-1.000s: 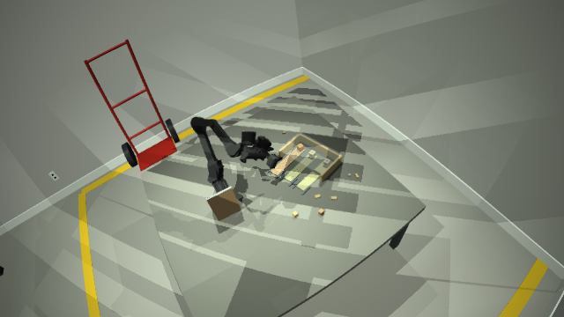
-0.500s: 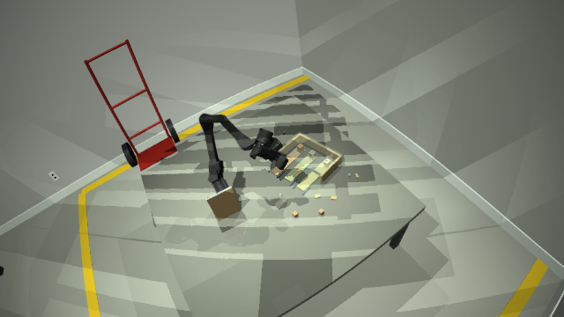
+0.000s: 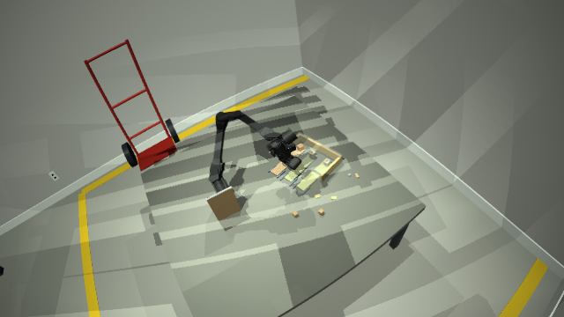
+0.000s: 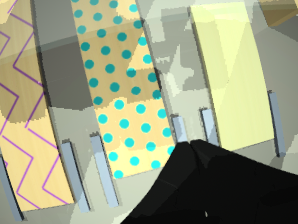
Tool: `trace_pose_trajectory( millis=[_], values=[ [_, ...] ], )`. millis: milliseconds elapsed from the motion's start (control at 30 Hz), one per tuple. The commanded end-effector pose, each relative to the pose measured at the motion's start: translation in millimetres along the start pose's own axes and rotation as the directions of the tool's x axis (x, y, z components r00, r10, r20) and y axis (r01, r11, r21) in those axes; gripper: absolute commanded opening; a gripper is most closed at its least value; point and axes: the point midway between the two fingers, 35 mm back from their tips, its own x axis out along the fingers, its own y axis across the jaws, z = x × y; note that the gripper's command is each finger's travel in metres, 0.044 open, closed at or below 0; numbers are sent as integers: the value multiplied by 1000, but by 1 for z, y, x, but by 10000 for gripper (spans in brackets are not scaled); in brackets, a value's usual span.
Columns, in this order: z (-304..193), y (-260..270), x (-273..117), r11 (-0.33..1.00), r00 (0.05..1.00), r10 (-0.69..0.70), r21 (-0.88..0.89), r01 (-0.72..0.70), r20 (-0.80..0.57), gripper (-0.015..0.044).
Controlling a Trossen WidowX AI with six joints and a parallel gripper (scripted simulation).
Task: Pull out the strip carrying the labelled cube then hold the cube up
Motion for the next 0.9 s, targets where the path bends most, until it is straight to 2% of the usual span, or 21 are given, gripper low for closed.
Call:
trace_pose_trajectory(
  millis=[0,433,867],
  values=[
    [0,13,35,988,950,83,-101,-118,-301,0],
    [-5,15,34,988,950,83,-101,-118,-302,0],
    [-10,17,53,988,950,81,-101,-117,-302,0]
  ],
)
